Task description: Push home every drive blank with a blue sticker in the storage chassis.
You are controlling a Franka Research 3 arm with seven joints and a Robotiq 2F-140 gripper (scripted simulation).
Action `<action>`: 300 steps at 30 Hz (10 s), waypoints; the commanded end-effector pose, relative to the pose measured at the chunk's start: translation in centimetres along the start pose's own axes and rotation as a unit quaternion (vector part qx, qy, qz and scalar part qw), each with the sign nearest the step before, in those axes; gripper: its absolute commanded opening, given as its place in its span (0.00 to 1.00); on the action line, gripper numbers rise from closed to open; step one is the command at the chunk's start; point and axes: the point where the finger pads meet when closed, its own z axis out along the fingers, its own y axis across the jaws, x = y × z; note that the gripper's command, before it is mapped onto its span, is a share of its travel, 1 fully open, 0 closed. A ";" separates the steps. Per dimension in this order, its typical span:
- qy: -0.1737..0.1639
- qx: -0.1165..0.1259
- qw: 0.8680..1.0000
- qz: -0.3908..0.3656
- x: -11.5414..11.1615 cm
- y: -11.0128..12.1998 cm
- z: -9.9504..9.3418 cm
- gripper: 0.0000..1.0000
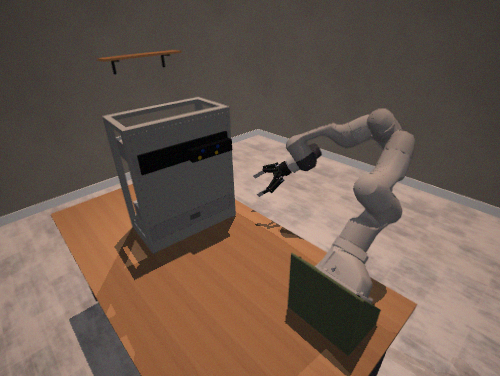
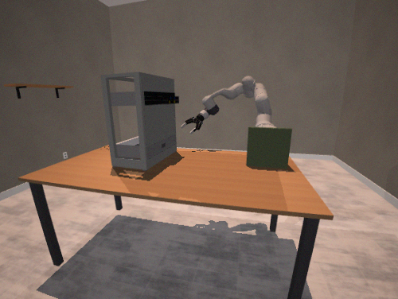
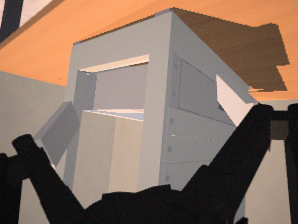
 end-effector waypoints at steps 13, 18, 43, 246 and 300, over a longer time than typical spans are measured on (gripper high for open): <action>0.000 0.000 1.000 0.000 0.0 0.0 0.0 1.00; 0.000 0.000 1.000 0.000 0.0 0.0 0.0 1.00; -0.020 -0.030 0.999 -0.013 -4.4 1.8 0.2 1.00; 0.159 0.444 0.773 -0.424 -34.5 22.6 -10.2 1.00; 0.160 0.445 0.773 -0.424 -39.0 17.0 -2.1 1.00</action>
